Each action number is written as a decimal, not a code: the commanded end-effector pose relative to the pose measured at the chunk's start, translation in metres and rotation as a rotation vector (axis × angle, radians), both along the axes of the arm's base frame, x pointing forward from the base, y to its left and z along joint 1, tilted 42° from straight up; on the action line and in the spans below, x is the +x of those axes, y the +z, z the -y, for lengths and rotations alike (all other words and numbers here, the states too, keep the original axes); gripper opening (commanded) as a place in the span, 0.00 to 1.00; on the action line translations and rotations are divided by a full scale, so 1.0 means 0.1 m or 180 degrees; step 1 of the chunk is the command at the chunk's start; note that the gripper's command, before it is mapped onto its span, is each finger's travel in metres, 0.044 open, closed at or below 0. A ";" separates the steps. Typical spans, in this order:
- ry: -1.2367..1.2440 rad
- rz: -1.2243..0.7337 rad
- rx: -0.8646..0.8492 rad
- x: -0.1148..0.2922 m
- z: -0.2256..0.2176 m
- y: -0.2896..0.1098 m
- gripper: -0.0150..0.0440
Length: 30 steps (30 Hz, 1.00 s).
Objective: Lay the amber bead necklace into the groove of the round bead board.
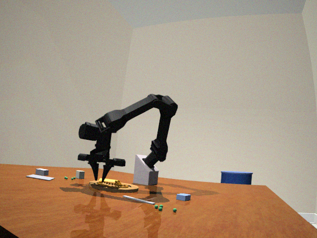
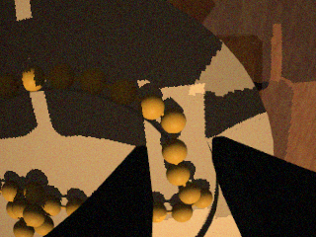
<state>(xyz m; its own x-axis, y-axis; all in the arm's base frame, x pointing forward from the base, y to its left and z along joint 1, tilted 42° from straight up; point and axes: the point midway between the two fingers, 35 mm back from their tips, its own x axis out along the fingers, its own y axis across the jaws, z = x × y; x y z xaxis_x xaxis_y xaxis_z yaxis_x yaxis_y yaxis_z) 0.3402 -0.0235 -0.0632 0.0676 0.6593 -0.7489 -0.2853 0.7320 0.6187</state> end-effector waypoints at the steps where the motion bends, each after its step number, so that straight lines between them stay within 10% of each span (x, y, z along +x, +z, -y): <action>1: -0.0004 -0.0022 0.0024 -0.01 -0.06 -0.05 0.46; 10: 0.0006 -0.0015 0.0005 -0.01 -0.04 -0.04 0.25; 30: 0.0006 -0.0015 0.0005 -0.01 -0.04 -0.04 0.25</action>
